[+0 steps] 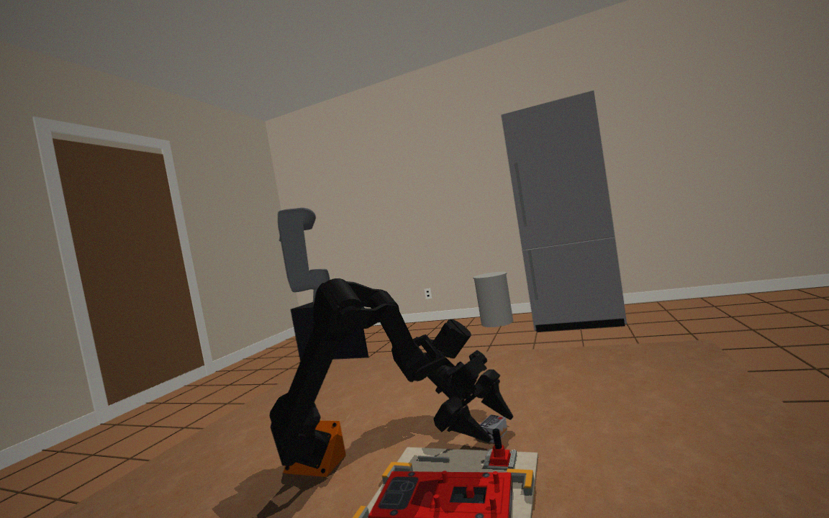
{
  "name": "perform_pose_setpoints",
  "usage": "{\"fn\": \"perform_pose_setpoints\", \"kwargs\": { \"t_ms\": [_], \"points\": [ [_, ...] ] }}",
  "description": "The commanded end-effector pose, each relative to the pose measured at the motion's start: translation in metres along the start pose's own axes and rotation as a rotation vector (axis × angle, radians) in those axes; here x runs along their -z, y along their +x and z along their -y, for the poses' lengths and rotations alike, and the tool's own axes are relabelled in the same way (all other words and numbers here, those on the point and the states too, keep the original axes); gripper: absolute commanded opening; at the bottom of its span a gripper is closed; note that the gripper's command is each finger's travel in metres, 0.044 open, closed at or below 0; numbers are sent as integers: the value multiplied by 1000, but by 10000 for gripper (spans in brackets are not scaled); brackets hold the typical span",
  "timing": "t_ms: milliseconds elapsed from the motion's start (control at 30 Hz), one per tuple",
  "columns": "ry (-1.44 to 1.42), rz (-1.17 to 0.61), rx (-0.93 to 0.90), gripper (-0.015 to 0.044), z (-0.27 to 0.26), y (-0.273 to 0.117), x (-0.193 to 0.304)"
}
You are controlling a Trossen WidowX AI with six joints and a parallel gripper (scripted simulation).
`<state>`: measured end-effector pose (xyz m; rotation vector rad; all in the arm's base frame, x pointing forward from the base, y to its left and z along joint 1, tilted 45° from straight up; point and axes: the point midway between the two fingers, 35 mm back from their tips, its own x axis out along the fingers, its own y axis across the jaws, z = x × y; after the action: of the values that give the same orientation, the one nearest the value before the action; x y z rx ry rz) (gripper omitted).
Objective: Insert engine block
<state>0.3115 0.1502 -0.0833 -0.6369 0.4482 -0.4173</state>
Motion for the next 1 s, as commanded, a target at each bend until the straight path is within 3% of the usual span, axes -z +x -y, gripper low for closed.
{"fn": "perform_pose_setpoints", "kwargs": {
  "t_ms": [0,400,967],
  "points": [
    [0,-1,0,440,0,-1,0],
    [-11,-11,-4,440,-1,-44,-4],
    [-29,-16,-5,440,-1,-43,1]
  ]
}}
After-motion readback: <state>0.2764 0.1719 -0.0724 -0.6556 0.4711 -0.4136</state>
